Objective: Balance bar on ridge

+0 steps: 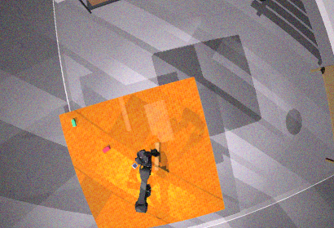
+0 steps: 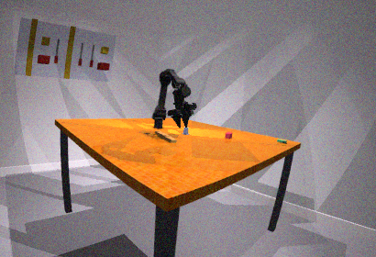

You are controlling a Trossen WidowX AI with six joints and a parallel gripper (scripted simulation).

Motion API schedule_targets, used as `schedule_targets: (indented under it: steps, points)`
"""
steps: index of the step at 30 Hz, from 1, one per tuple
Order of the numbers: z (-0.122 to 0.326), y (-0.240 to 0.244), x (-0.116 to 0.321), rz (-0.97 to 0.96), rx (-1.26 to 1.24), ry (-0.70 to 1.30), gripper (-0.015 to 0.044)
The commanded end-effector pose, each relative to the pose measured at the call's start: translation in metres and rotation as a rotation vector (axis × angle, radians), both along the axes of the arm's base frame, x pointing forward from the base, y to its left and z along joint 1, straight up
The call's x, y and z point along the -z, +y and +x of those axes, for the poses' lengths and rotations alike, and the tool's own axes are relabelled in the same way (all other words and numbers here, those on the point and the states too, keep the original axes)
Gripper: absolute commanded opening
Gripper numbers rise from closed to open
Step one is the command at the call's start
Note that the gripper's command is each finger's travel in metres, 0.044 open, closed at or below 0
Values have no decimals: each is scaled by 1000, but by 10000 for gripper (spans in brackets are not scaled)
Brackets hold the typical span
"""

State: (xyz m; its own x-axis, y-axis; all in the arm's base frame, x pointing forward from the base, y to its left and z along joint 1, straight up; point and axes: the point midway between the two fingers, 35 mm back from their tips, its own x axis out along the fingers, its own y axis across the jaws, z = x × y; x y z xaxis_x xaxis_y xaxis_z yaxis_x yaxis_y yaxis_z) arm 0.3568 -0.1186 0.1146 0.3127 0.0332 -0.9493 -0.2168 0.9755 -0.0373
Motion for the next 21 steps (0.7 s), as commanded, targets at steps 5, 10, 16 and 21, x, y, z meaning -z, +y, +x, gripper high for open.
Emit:
schedule_targets:
  steps: [5,10,16,21]
  points:
    - [-61,-29,0,30,310,173,315]
    - [-102,-41,-3,43,507,278,315]
    - [-107,-42,-3,44,534,292,315]
    - [-106,-43,19,44,534,292,315]
